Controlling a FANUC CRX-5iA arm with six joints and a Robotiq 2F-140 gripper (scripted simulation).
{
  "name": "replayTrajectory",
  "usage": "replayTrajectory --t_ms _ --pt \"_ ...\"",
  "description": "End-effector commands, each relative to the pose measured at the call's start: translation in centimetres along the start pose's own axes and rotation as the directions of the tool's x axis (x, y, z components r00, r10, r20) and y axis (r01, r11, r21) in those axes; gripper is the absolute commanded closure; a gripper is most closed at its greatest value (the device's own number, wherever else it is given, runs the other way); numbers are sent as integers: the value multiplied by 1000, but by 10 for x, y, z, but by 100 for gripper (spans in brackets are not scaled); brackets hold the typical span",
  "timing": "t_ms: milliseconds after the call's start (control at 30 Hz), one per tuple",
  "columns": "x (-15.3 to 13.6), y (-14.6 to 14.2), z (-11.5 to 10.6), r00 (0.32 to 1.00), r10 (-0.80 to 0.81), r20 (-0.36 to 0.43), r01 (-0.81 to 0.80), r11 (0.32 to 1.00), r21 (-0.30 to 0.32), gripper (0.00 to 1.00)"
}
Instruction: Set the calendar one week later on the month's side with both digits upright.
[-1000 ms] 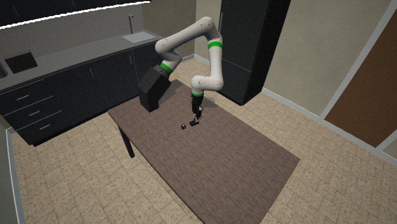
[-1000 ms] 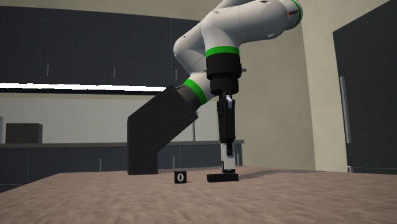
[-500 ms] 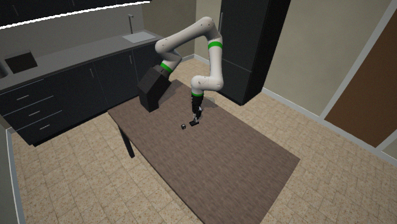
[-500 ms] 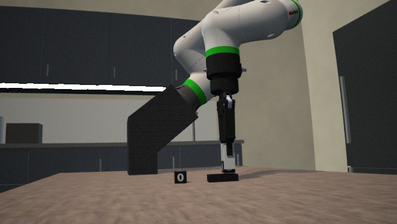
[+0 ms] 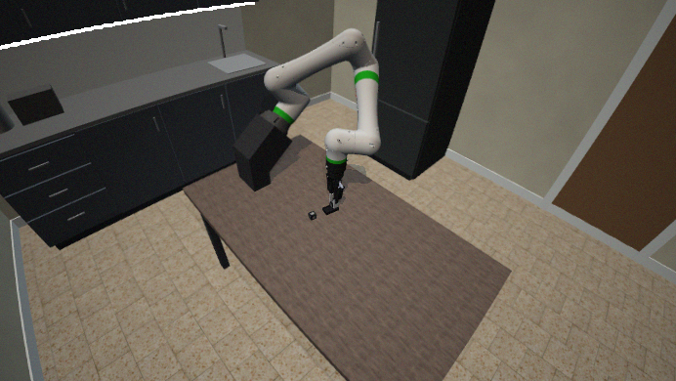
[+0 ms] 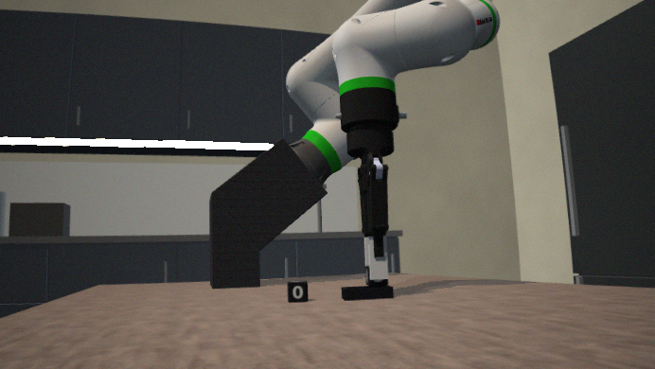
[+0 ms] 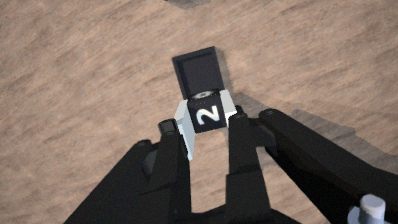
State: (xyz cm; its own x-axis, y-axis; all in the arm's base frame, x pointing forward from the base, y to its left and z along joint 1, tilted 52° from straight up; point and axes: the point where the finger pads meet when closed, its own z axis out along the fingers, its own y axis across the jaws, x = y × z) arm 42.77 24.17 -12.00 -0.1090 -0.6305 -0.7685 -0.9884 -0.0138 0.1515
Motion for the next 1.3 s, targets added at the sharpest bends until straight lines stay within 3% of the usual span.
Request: replayTrajectory --t_ms 0,1267 --pt "0 0 1 1000 0 0 0 1000 0 84" --pt "0 0 9 1000 0 0 0 1000 0 84"
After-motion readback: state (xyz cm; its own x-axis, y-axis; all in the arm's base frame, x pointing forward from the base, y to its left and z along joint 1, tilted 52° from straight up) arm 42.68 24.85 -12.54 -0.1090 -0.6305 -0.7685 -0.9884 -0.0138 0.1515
